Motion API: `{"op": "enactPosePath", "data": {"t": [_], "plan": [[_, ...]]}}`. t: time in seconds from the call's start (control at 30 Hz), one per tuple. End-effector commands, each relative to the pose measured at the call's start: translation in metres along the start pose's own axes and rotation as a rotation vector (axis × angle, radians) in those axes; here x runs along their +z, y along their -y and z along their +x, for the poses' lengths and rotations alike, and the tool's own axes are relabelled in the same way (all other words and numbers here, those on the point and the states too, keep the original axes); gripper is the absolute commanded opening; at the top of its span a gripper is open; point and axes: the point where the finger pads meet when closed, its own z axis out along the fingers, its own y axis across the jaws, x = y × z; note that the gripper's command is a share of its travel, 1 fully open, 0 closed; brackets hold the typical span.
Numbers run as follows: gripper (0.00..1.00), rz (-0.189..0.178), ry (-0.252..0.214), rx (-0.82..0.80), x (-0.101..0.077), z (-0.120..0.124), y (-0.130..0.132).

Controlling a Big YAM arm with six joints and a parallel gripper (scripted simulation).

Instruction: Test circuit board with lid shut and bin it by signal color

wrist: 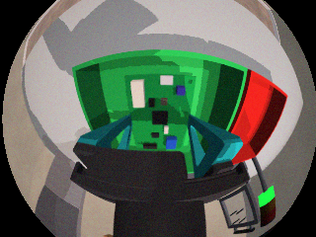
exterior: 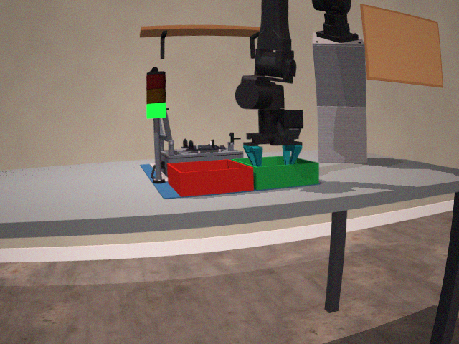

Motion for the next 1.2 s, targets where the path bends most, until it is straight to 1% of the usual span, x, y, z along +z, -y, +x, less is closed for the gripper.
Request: {"op": "enactPosePath", "data": {"t": [0.0, 1.17], "plan": [[0.72, 0.002, 0.002, 0.001, 0.0050, -0.0005, -0.0037], [0.72, 0.002, 0.002, 0.001, 0.0065, -0.0006, -0.0037]]}}
